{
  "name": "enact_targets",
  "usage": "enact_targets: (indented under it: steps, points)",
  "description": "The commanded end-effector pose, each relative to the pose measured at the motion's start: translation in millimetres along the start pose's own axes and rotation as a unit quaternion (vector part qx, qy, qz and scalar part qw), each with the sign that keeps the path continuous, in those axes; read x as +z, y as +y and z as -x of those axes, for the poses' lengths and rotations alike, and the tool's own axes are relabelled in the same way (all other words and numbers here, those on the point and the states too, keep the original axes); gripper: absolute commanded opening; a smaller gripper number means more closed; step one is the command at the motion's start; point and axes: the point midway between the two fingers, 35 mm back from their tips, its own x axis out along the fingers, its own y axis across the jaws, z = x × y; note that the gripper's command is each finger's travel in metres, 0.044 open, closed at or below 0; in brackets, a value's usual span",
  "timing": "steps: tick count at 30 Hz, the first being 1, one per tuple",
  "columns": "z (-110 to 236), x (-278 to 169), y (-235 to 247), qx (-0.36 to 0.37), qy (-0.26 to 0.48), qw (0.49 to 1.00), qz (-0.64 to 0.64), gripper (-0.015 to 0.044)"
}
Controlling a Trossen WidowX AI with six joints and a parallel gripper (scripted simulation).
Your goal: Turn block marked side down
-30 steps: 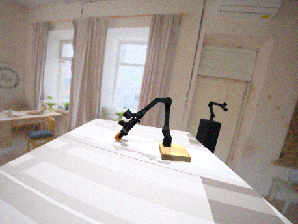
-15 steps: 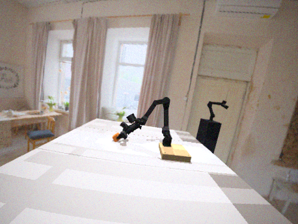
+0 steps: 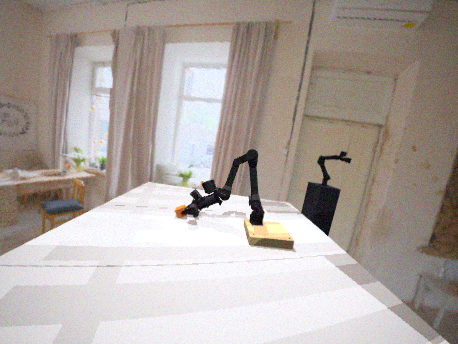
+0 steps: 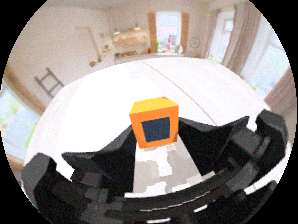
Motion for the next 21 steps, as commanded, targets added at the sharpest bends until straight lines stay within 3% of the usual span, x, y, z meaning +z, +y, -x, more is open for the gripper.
enact_targets:
  steps: [1, 16, 21]
  points:
    - [2.6, 2.9, 0.5, 0.002, -0.017, 1.000, 0.000, 0.0000]
    - [3.6, 4.2, 0.5, 0.002, -0.024, 1.000, 0.000, 0.0000]
    - [3.6, 4.2, 0.5, 0.002, -0.024, 1.000, 0.000, 0.0131]
